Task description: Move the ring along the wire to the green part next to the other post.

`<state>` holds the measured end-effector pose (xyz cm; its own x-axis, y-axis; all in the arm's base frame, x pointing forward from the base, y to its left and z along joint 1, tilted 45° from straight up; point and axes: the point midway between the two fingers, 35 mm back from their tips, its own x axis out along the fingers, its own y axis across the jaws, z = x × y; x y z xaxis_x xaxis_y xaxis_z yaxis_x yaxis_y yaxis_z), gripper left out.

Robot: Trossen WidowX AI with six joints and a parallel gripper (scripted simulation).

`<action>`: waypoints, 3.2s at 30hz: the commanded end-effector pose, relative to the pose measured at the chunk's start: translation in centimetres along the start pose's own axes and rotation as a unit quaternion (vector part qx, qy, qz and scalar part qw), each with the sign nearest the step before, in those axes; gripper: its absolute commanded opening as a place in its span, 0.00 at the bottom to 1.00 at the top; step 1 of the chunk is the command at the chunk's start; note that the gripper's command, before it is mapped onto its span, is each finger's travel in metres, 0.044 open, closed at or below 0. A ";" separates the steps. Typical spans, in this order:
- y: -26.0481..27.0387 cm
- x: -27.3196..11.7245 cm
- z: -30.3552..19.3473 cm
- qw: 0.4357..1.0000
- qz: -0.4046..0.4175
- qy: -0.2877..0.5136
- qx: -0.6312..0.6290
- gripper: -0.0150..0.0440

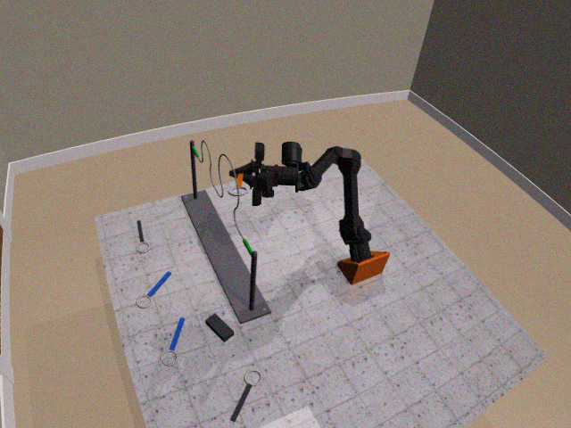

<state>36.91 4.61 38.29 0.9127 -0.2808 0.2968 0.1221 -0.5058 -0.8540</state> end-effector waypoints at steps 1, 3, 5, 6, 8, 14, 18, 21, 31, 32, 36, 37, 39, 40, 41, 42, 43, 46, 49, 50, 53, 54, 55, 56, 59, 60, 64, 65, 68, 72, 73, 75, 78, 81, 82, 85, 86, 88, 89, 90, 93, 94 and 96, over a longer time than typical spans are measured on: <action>-0.1 0.0 0.2 0.999 -0.014 -0.007 -0.029 0.00; -0.2 0.0 0.2 0.999 -0.019 -0.008 -0.041 0.00; -0.3 0.0 0.2 0.998 -0.024 -0.009 -0.052 0.00; -0.3 0.0 0.2 0.998 -0.026 -0.010 -0.058 0.00; -0.4 0.0 0.2 0.997 -0.031 -0.011 -0.069 0.00; -0.7 0.0 0.2 0.994 -0.046 -0.016 -0.103 0.00; -0.8 0.0 0.2 0.990 -0.056 -0.018 -0.125 0.00; -1.0 0.0 0.3 0.988 -0.063 -0.020 -0.142 0.00; -1.4 0.0 0.4 0.976 -0.087 -0.027 -0.198 0.00; -1.4 0.0 0.4 0.974 -0.091 -0.028 -0.207 0.00; -1.6 0.0 0.5 0.967 -0.102 -0.031 -0.230 0.00; -1.7 0.0 0.5 0.966 -0.104 -0.031 -0.236 0.00; -1.7 0.0 0.6 0.962 -0.109 -0.033 -0.247 0.00; -1.8 0.0 0.6 0.961 -0.111 -0.033 -0.252 0.00; -1.8 0.0 0.6 0.959 -0.114 -0.034 -0.258 0.00; -1.8 0.0 0.6 0.957 -0.116 -0.035 -0.263 0.00; -1.9 0.0 0.6 0.955 -0.118 -0.035 -0.269 0.00; -2.0 0.0 0.7 0.950 -0.125 -0.037 -0.285 0.00; -2.1 -0.1 0.8 0.944 -0.132 -0.039 -0.300 0.00; -2.1 -0.1 0.8 0.942 -0.134 -0.040 -0.305 0.00; -2.2 -0.1 0.8 0.936 -0.141 -0.041 -0.320 0.00; -2.2 -0.1 0.8 0.934 -0.143 -0.042 -0.325 0.00; -2.2 -0.1 0.9 0.932 -0.145 -0.042 -0.330 0.00; -2.3 -0.1 0.9 0.930 -0.147 -0.043 -0.334 0.00; -2.3 -0.1 0.9 0.924 -0.153 -0.044 -0.347 0.00; -2.3 -0.1 0.9 0.923 -0.154 -0.045 -0.351 0.00; -2.3 -0.1 0.8 0.917 -0.160 -0.046 -0.363 0.00; -2.3 -0.1 0.8 0.915 -0.161 -0.046 -0.366 0.00; -2.2 0.0 0.7 0.912 -0.164 -0.047 -0.372 0.00; -2.0 0.1 0.5 0.911 -0.165 -0.047 -0.375 0.00; -1.9 0.1 0.4 0.912 -0.165 -0.047 -0.373 0.00; -1.7 0.2 0.2 0.913 -0.164 -0.046 -0.371 0.00; -1.4 0.3 -0.2 0.917 -0.160 -0.045 -0.363 0.00; -1.0 0.4 -0.7 0.922 -0.155 -0.043 -0.351 0.00; -0.8 0.5 -0.8 0.924 -0.153 -0.043 -0.346 0.00; -0.3 0.6 -1.3 0.933 -0.145 -0.040 -0.328 0.00; -0.1 0.7 -1.5 0.935 -0.143 -0.039 -0.321 0.00; 0.2 0.6 -1.7 0.938 -0.141 -0.033 -0.314 0.00; 0.4 0.5 -1.8 0.940 -0.140 -0.028 -0.309 0.00; 0.6 0.4 -2.0 0.943 -0.139 -0.021 -0.302 0.00; 1.7 0.0 -2.6 0.954 -0.130 0.004 -0.271 0.00; 2.0 0.0 -2.8 0.957 -0.127 0.009 -0.261 0.00; 2.4 0.0 -3.1 0.962 -0.120 0.013 -0.246 0.00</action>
<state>36.24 1.92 38.42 0.8799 -0.0778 0.4687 0.1268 -0.9123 -0.3894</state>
